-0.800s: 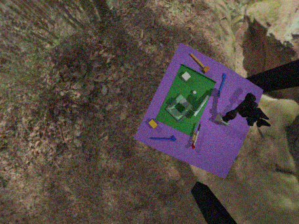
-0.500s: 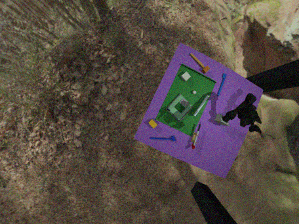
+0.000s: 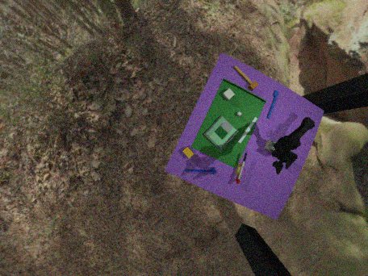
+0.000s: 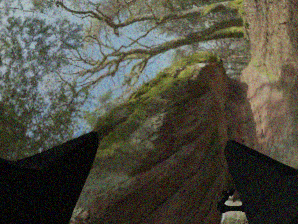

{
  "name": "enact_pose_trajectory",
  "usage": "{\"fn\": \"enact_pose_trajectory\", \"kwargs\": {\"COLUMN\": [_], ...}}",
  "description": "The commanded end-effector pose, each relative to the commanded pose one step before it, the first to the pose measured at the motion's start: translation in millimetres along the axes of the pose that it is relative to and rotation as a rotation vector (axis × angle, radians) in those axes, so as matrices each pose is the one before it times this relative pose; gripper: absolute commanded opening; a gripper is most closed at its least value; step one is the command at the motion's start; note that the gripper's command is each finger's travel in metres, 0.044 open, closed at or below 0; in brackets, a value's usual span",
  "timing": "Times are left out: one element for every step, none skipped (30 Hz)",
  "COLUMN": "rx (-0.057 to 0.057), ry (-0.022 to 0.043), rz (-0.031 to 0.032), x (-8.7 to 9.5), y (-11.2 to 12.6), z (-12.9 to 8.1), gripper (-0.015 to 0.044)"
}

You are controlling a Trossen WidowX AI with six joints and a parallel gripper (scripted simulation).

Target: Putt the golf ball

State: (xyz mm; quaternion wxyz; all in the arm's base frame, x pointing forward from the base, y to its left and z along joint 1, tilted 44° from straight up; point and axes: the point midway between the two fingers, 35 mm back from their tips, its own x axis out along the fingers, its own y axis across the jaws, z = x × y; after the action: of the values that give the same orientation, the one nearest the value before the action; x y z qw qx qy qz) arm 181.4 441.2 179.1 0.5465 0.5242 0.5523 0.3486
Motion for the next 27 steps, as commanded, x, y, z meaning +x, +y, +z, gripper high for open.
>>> {"fn": "enact_pose_trajectory", "kwargs": {"rx": [-0.2636, -0.0533, -0.0540, -0.0547, -0.0556, -0.0571, -0.0536, -0.0541, -0.0552, -0.0562, -0.0573, -0.0584, -0.0595, -0.0609, -0.0622, -0.0632, -0.0745, -0.0759, -0.0764, -0.0764, -0.0766, -0.0767, -0.0771, -0.0777, -0.0785, -0.0796, -0.0817], "ry": [-0.10198, -0.00759, -0.00410, -0.00064, 0.00273, 0.00611, 0.00960, 0.01317, 0.01687, 0.02054, 0.02422, 0.02787, 0.03141, 0.03501, 0.03838, 0.04143, 0.04582, 0.04891, 0.05096, 0.05228, 0.05323, 0.05367, 0.05395, 0.05397, 0.05375, 0.05335, 0.05328], "rz": [-0.25047, -0.04781, -0.04854, -0.04912, -0.04964, -0.05041, -0.04968, -0.04892, -0.04838, -0.04741, -0.04620, -0.04468, -0.04279, -0.04077, -0.03828, -0.03535, -0.03443, -0.03050, -0.02594, -0.02119, -0.01649, -0.01183, -0.00729, -0.00282, 0.00158, 0.00593, 0.01014], "x": [9.66, 3.27, 3.40, 3.52, 3.63, 3.75, 3.63, 3.73, 3.87, 3.99, 4.11, 4.23, 4.34, 4.47, 4.58, 4.67, 4.98, 5.05, 5.05, 5.02, 4.98, 4.93, 4.90, 4.87, 4.84, 4.82, 4.84], "y": [-64.68, -12.49, -12.67, -12.77, -12.77, -12.78, -12.72, -12.50, -12.34, -12.08, -11.77, -11.39, -10.93, -10.45, -9.86, -9.19, -8.41, -7.56, -6.58, -5.56, -4.58, -3.63, -2.72, -1.86, -1.03, -0.25, 0.01], "z": [44.34, 3.62, 2.76, 1.86, 0.95, 0.02, -0.89, -1.74, -2.59, -3.43, -4.26, -5.06, -5.84, -6.61, -7.32, -7.95, -8.47, -9.05, -9.42, -9.63, -9.76, -9.78, -9.76, -9.69, -9.57, -9.42, -9.24], "gripper": [0.0440, 0.0440, 0.0440, 0.0440, 0.0440, 0.0440, 0.0440, 0.0440, 0.0440, 0.0440, 0.0440, 0.0440, 0.0440, 0.0440, 0.0440, 0.0440, 0.0440, 0.0440, 0.0440, 0.0440, 0.0440, 0.0440, 0.0440, 0.0440, 0.0440, 0.0440, 0.0440]}}
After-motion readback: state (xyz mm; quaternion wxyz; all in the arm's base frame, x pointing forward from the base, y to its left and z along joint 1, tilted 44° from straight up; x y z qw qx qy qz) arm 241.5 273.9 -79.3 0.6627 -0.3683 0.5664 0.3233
